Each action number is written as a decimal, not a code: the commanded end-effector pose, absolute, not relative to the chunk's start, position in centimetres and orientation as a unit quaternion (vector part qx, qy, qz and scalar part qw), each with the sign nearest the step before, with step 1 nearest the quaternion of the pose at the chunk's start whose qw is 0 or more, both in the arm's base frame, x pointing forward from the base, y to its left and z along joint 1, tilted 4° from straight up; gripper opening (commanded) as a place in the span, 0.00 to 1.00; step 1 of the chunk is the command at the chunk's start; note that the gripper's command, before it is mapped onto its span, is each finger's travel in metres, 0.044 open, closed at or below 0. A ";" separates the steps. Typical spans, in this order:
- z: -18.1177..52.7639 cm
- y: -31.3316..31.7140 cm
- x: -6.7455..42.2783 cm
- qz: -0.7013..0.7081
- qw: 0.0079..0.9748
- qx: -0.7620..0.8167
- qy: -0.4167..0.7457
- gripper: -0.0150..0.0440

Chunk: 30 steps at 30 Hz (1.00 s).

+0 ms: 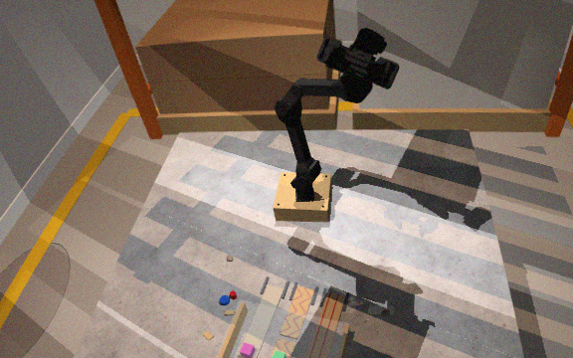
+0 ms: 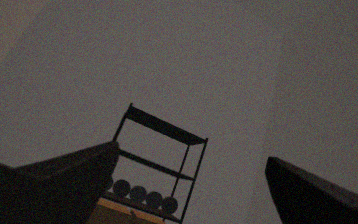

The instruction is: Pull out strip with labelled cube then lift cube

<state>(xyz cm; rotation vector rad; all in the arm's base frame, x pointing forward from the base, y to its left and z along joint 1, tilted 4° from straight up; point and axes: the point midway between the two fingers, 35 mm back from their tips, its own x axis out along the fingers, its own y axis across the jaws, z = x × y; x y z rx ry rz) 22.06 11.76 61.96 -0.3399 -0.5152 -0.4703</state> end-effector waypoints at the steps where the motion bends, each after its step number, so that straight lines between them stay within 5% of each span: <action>1: 61.9 11.8 22.2 -0.229 0.925 -0.168 -0.252 0.93; 15: 53.2 11.5 31.8 -0.143 0.916 -0.291 -0.236 0.93; 30: 32.8 2.7 37.7 -0.029 0.973 -0.228 0.031 0.93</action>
